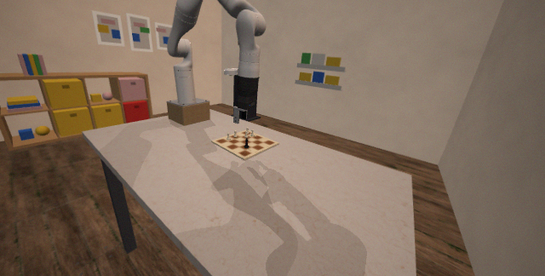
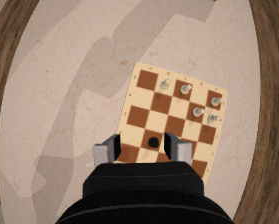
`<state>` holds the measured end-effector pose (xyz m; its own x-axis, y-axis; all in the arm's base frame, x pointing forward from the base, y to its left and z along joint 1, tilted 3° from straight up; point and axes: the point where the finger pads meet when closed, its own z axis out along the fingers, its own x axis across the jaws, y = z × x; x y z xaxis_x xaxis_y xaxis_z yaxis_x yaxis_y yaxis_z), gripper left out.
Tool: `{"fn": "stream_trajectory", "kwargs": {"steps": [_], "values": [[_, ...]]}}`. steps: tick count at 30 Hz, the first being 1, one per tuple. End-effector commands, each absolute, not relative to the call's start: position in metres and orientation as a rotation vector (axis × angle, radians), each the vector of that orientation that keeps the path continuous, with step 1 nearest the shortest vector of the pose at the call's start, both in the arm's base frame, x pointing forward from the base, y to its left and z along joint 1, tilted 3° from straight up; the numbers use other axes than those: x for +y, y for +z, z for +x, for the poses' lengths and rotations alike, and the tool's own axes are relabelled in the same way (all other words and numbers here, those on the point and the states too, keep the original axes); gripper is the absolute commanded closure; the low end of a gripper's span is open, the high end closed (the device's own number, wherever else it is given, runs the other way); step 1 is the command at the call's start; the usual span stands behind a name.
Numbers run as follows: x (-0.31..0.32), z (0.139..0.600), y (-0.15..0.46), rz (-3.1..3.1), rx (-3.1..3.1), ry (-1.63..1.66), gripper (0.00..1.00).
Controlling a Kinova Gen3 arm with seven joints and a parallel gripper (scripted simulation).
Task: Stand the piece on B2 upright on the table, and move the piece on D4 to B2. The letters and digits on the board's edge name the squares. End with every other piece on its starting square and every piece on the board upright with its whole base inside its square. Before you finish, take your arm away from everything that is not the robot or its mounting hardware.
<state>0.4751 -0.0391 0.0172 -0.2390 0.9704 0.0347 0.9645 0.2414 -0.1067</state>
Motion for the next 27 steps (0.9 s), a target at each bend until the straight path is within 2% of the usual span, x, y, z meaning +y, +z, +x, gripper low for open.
{"fn": "stream_trajectory", "kwargs": {"steps": [1, 22, 27], "values": [[-0.013, 0.482, 0.034, -1.771, -2.542, 0.079, 0.00], [-0.006, 0.485, 0.036, -1.711, -2.607, 0.077, 0.00], [-0.007, 0.484, 0.020, -1.711, -2.607, 0.077, 0.00]]}}
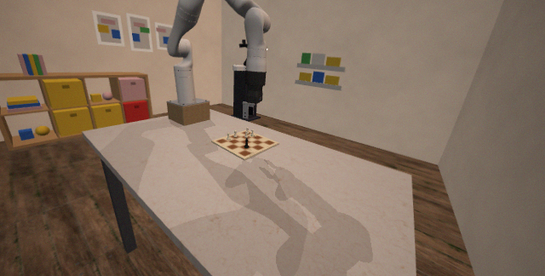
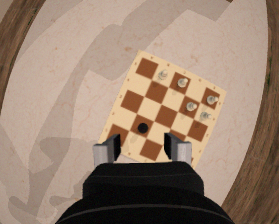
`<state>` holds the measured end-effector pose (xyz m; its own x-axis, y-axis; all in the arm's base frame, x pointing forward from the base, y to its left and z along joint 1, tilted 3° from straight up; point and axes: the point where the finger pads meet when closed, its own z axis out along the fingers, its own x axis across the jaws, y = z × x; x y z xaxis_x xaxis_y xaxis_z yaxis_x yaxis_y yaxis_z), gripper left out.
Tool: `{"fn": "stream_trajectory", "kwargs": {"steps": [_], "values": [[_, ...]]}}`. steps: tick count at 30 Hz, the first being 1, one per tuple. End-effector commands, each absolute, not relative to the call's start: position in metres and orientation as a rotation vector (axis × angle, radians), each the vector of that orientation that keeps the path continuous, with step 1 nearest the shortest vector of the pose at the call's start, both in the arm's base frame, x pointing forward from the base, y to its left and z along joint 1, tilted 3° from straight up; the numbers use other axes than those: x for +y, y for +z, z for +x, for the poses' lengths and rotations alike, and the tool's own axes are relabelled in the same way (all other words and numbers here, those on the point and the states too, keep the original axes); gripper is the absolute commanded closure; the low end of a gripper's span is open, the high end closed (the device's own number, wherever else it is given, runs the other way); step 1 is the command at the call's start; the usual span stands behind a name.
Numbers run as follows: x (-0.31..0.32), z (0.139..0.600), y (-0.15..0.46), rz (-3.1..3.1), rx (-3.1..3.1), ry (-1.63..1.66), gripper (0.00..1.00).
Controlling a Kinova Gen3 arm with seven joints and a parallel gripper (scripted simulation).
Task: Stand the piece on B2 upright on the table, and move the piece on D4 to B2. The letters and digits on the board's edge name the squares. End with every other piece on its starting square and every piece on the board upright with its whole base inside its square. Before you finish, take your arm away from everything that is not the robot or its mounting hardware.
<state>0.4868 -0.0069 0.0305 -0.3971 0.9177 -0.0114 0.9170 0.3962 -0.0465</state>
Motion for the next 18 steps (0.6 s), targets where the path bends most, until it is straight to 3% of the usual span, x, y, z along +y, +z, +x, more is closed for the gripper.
{"fn": "stream_trajectory", "kwargs": {"steps": [1, 5, 6, 18], "values": [[-0.007, 0.483, 0.012, -1.711, -2.607, 0.077, 0.00], [-0.007, 0.482, -0.004, -1.710, -2.607, 0.076, 0.00], [-0.007, 0.482, -0.004, -1.710, -2.607, 0.076, 0.27], [-0.007, 0.482, -0.004, -1.710, -2.607, 0.076, 0.27]]}}
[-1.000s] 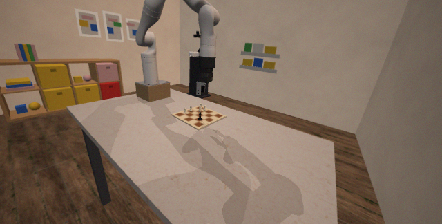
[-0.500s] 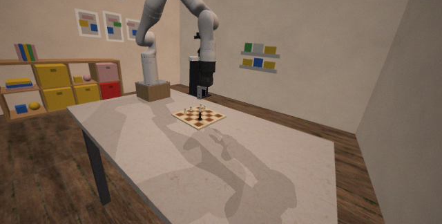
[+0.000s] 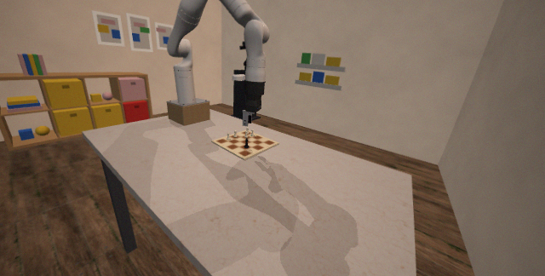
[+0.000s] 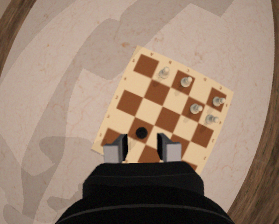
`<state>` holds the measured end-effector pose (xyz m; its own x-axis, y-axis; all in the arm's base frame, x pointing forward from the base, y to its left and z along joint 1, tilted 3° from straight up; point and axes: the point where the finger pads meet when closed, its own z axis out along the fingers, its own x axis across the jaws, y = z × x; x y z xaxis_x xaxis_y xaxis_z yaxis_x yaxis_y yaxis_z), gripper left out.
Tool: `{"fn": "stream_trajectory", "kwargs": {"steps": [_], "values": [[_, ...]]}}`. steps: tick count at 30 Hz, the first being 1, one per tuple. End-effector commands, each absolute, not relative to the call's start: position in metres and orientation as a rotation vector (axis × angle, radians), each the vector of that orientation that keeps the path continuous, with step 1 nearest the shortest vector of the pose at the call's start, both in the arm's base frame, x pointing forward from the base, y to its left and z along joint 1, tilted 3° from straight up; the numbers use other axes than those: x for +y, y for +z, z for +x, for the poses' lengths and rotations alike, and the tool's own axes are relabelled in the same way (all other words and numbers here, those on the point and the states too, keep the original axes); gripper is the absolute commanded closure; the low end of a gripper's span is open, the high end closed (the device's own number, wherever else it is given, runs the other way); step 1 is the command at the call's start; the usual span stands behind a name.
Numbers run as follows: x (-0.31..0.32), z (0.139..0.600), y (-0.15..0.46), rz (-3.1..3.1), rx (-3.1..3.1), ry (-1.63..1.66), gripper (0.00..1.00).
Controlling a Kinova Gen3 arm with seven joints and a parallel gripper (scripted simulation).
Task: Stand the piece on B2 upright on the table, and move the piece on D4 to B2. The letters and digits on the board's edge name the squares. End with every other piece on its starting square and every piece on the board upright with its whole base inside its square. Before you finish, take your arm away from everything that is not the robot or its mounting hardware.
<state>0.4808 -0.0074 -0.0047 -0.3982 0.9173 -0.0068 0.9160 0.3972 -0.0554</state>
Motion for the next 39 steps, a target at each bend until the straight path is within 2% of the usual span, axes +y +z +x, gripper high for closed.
{"fn": "stream_trajectory", "kwargs": {"steps": [1, 39], "values": [[-0.0073, 0.4815, -0.0039, -1.710, -2.607, 0.076, 0.27], [-0.0075, 0.4814, -0.0097, -1.712, -2.607, 0.077, 0.27]]}}
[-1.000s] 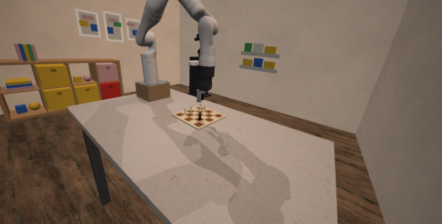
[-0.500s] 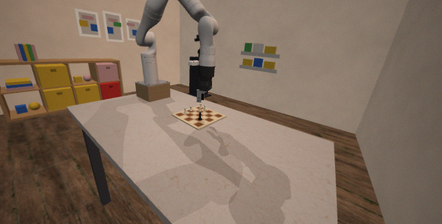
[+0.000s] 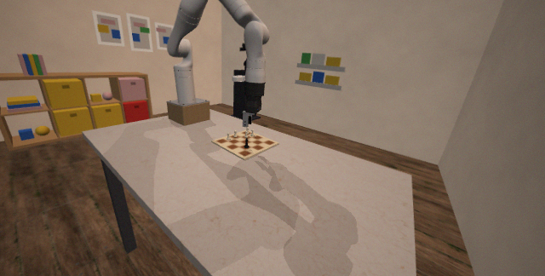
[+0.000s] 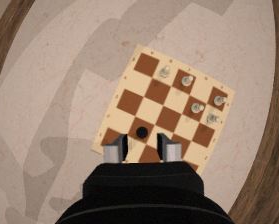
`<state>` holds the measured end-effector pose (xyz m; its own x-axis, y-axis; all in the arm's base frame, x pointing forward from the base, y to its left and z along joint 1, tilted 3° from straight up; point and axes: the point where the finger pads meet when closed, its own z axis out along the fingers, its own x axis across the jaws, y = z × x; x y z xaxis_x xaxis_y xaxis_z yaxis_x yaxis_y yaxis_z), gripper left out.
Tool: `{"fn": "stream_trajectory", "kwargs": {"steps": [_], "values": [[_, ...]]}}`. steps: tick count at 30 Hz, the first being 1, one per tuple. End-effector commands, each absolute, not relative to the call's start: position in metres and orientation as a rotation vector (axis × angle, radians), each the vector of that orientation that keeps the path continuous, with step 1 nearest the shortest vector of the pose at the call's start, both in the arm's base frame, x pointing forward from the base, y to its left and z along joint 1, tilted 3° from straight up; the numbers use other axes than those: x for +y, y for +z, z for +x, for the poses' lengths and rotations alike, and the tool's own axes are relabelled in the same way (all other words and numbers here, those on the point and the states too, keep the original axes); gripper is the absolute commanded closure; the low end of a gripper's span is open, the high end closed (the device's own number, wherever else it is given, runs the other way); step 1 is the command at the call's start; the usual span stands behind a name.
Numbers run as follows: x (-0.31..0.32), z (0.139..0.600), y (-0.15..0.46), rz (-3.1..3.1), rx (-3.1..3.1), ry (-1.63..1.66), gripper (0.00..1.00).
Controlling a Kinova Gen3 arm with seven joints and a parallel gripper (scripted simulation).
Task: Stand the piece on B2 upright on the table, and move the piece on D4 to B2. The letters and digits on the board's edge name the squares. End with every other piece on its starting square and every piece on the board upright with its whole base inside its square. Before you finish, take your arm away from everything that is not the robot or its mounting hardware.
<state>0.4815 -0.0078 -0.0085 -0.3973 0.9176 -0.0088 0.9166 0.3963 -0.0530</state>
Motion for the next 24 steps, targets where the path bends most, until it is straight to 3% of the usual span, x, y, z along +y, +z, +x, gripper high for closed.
{"fn": "stream_trajectory", "kwargs": {"steps": [1, 24], "values": [[-0.008, 0.481, -0.011, -1.712, -2.607, 0.077, 0.27], [-0.009, 0.481, -0.042, -1.712, -2.607, 0.077, 0.27]]}}
